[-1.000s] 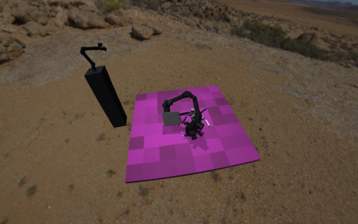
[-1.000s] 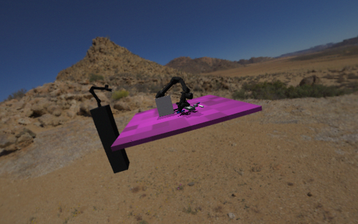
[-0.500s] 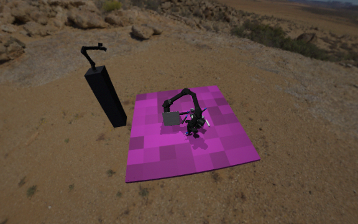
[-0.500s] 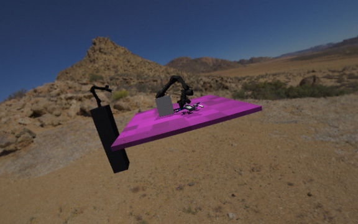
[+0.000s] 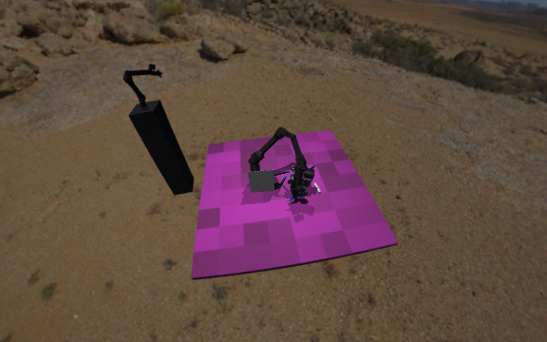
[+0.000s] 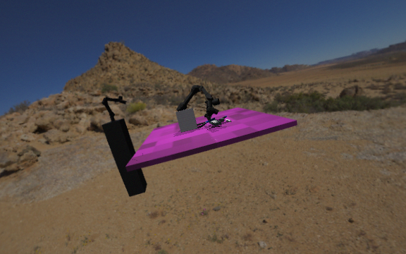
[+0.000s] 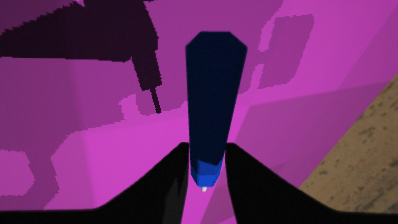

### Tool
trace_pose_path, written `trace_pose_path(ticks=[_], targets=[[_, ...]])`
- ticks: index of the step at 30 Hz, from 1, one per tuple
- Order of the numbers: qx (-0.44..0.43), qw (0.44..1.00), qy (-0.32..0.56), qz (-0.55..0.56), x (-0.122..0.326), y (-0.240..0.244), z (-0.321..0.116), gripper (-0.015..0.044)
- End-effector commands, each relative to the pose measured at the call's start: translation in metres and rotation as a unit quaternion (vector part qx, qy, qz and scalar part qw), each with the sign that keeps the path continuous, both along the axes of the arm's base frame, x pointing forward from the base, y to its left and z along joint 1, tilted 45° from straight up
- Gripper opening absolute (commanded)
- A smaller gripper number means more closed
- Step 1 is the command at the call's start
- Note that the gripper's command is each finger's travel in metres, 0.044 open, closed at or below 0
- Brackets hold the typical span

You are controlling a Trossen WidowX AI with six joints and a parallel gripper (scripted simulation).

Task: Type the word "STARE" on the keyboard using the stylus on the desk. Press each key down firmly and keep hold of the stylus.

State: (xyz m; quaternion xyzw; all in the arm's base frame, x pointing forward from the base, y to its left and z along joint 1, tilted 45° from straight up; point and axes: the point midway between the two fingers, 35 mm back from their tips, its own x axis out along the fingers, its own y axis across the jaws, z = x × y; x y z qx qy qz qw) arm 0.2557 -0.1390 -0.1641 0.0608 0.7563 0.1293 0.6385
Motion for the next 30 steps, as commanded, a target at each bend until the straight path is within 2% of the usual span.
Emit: trace_pose_path(ticks=[1, 16, 30], targets=[[-0.034, 0.999, -0.016, -0.031, 0.007, 0.007, 0.011, 0.0], [-0.116, 0.976, -0.114, -0.147, 0.038, 0.033, 0.055, 0.0], [-0.127, 0.93, -0.223, -0.263, 0.056, 0.064, 0.099, 0.0]])
